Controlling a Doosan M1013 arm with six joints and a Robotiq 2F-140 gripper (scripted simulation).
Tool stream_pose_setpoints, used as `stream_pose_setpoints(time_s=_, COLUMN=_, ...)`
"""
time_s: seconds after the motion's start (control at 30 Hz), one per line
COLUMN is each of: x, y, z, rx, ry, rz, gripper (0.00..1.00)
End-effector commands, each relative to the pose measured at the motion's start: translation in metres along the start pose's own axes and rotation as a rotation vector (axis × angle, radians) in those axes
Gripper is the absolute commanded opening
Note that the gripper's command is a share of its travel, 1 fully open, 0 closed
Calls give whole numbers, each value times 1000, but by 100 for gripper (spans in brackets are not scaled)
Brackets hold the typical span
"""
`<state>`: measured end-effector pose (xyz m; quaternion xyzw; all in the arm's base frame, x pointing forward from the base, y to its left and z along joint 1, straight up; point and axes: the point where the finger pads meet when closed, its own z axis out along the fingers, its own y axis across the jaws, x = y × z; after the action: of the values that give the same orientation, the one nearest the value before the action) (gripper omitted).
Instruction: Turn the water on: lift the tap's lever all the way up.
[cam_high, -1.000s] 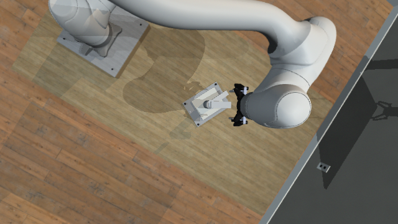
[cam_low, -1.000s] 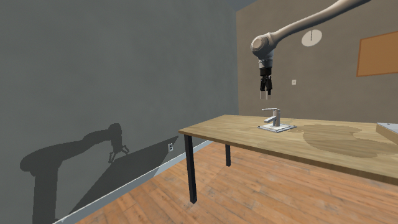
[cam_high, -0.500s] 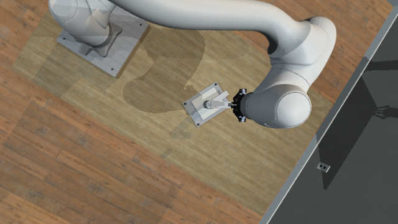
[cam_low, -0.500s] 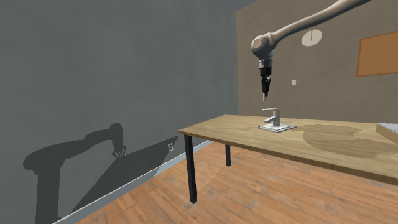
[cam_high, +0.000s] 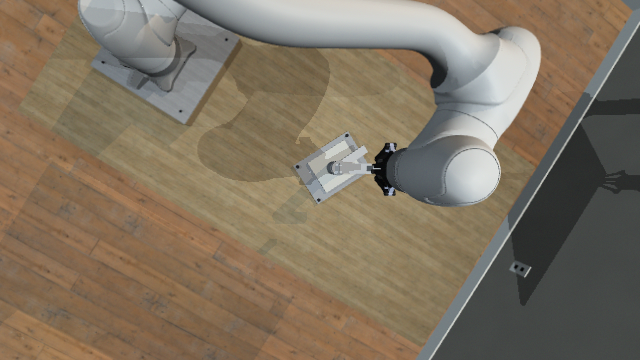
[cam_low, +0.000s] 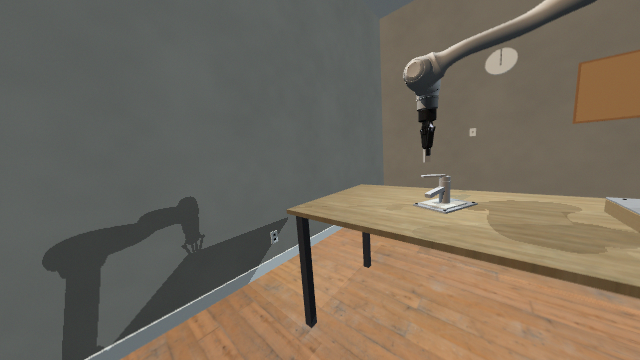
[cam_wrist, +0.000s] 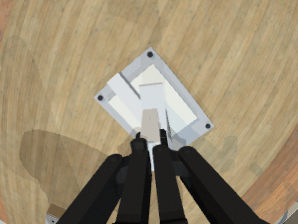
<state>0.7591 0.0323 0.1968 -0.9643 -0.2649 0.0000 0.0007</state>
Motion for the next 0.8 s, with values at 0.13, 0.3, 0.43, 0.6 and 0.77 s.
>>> stream_pose_setpoints(time_s=0.13, x=0, y=0, z=0, rx=0, ry=0, rz=0, gripper=0)
stream_pose_setpoints(time_s=0.3, x=0, y=0, z=0, rx=0, ry=0, rz=0, gripper=0)
stream_pose_setpoints(time_s=0.43, x=0, y=0, z=0, rx=0, ry=0, rz=0, gripper=42)
stream_pose_setpoints(time_s=0.6, x=0, y=0, z=0, rx=0, ry=0, rz=0, gripper=42)
stream_pose_setpoints(time_s=0.77, x=0, y=0, z=0, rx=0, ry=0, rz=0, gripper=42)
